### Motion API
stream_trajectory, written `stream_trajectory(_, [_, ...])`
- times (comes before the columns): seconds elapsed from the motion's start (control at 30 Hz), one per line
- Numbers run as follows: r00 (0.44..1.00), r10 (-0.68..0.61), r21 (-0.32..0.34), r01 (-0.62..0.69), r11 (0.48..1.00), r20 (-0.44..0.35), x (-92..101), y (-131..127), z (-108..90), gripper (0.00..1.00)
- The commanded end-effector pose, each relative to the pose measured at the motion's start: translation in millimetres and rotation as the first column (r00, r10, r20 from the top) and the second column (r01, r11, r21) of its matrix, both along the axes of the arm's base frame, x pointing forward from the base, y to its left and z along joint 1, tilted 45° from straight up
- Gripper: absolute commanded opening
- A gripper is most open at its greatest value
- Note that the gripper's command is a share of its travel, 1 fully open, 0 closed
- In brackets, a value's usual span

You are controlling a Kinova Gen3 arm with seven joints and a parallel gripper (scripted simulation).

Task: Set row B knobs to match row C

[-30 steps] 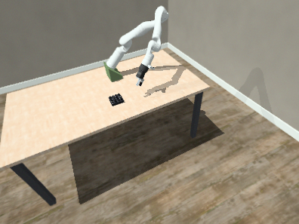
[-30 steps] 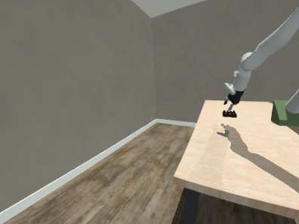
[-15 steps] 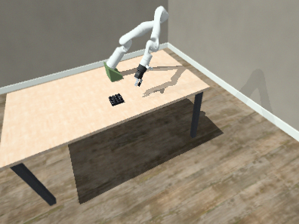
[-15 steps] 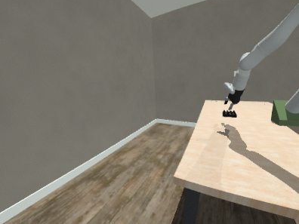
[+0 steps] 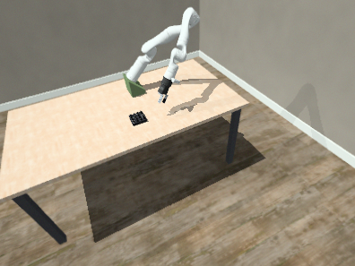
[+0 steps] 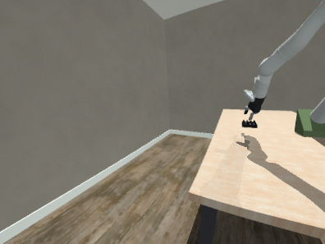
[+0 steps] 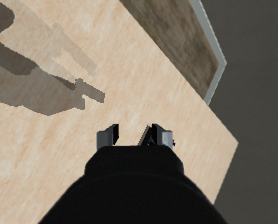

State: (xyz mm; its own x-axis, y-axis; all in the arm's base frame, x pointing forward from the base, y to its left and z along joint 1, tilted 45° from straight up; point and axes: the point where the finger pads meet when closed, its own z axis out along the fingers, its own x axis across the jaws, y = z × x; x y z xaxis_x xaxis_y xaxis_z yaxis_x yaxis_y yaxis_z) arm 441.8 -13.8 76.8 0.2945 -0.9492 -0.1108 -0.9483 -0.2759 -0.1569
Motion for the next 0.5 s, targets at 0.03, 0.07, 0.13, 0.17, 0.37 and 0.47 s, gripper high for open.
stream_trajectory(0.03, [1.0, -0.011, 0.0, 0.011, 1.0, -0.002, -0.6, -5.3, -1.3, 1.0])
stream_trajectory(0.07, [1.0, -0.011, 0.0, 0.011, 1.0, -0.002, -0.6, -5.3, -1.3, 1.0])
stream_trajectory(0.13, [1.0, -0.024, 0.022, 0.024, 0.999, -0.008, -2.8, -8.2, -6.1, 1.0])
stream_trajectory(0.17, [1.0, -0.024, 0.022, 0.024, 0.999, -0.008, -2.8, -8.2, -6.1, 1.0])
stream_trajectory(0.37, [1.0, -0.024, 0.022, 0.024, 0.999, -0.008, -2.8, -8.2, -6.1, 1.0])
stream_trajectory(0.47, [0.999, -0.037, 0.044, 0.038, 0.998, -0.013, -4.8, -10.9, -10.6, 1.0])
